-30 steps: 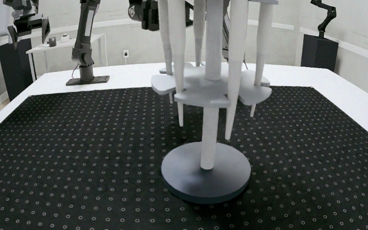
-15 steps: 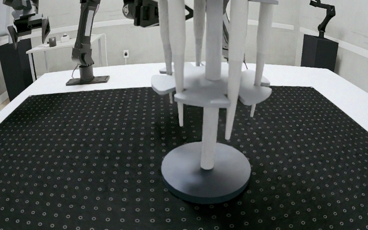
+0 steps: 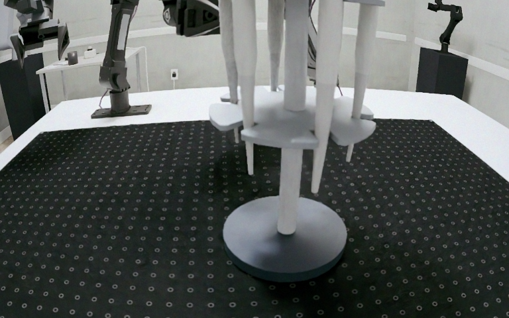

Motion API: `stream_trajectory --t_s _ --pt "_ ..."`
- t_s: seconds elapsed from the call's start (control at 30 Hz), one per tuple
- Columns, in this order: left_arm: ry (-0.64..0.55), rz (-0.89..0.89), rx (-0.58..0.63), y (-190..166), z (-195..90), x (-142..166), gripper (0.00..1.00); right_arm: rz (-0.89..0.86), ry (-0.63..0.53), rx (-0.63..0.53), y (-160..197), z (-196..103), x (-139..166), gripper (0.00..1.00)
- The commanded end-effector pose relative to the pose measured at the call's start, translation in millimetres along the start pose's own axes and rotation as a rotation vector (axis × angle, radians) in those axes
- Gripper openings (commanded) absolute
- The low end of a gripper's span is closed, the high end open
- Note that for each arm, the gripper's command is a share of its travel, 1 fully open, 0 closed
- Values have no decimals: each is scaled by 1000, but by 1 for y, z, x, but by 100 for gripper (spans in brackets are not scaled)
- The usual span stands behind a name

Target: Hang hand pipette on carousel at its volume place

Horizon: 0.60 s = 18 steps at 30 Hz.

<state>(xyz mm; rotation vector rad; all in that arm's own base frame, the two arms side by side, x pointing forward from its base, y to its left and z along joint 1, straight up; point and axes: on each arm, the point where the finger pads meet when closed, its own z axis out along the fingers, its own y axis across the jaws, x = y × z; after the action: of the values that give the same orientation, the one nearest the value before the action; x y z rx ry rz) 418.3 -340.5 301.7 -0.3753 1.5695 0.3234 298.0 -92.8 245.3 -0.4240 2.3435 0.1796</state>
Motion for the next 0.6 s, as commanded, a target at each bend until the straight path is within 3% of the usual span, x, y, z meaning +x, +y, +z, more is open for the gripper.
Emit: stream_trajectory --t_s 0.0,0.4,0.43,0.57 --pt "2 -25 -19 5 -6 -8 50 -12 -24 9 -4 -4 -7 100" --pt "5 -23 -21 8 -22 -7 50 -12 -24 9 -4 -4 -7 100" --pt "29 -44 5 19 -16 -20 100 -12 -24 9 -4 -4 -7 100" --pt "70 -19 60 33 -13 -18 100 -12 -24 9 -4 -4 -7 100"
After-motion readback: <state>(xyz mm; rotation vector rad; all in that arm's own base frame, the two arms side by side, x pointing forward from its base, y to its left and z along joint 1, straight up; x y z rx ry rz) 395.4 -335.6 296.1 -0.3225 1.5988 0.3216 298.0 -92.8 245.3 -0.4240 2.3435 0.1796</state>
